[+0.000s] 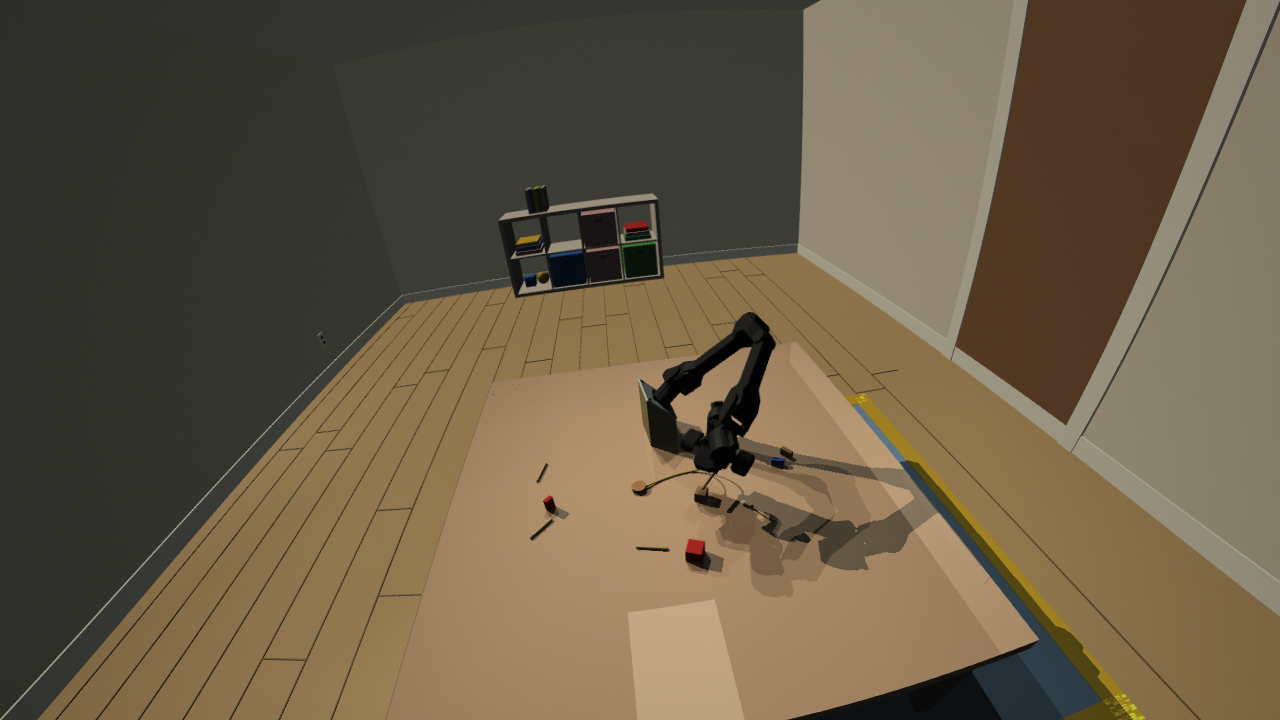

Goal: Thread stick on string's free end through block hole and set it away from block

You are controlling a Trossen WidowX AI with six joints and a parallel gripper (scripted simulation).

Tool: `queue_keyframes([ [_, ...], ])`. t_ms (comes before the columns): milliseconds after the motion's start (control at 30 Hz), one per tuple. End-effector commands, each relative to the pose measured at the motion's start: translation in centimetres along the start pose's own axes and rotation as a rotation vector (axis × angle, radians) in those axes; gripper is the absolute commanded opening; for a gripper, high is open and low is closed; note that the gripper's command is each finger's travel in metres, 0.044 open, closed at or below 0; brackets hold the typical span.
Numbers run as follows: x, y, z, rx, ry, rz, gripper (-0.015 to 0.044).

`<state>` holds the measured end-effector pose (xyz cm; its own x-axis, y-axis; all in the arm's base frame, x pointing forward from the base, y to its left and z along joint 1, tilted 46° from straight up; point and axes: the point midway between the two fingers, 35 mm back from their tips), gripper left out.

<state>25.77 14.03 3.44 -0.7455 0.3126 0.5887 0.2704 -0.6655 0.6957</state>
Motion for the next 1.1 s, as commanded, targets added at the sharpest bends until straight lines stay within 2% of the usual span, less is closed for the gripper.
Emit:
queue_keyframes([
  [0,-0.5,0.1,-0.2,0.006,-0.12,0.004,0.0],
  [1067,-3.8,0.1,-3.1,0.07,-1.163,0.05,0.0],
])
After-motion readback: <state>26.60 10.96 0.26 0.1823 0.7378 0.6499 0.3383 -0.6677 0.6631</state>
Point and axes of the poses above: the point midway between the two fingers, 35 mm back from their tips, its own y axis back along the fingers, its own z axis across the jaws, x = y × z, and after that the axes turned 2 degrees about -y, right-handed
